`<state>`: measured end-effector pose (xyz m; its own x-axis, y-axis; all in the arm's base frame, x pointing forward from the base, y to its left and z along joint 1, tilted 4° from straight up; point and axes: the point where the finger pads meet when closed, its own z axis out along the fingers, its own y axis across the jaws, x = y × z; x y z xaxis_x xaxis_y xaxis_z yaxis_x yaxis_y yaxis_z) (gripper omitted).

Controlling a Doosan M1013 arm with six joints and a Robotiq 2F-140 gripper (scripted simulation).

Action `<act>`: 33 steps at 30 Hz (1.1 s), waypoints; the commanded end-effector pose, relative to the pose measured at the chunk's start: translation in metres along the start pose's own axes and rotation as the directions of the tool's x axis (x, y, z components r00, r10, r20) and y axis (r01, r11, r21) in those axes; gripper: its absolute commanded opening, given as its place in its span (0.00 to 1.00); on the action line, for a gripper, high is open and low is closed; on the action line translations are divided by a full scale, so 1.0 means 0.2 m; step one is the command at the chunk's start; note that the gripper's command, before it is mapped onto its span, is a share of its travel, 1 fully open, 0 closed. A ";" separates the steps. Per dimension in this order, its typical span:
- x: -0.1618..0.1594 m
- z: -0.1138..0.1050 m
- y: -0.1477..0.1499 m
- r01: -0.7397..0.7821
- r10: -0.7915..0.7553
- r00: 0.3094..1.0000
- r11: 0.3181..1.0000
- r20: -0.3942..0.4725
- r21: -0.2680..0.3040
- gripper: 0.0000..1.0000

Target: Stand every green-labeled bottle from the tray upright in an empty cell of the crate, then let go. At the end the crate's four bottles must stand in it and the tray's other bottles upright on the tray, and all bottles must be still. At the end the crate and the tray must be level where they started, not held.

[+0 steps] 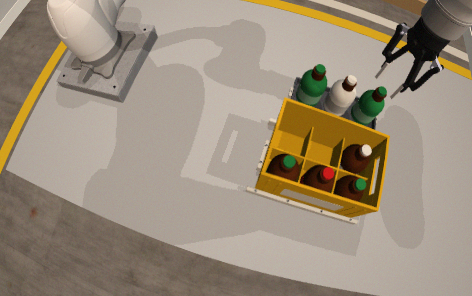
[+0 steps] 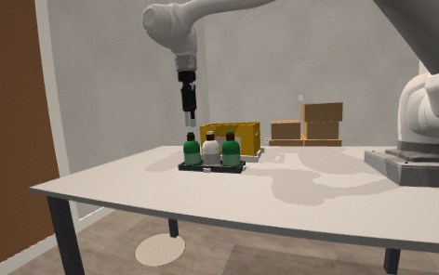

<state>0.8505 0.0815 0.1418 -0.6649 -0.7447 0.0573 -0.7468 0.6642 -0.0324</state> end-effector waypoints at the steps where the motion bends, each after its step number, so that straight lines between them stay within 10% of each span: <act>1: -0.01 0.02 0.01 -0.007 0.007 1.000 1.000 0.000 -0.004 0.38; 33: -0.01 0.02 0.01 -0.007 0.007 1.000 1.000 0.000 -0.004 0.38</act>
<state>0.8505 0.0815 0.1418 -0.6654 -0.7443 0.0573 -0.7463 0.6648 -0.0324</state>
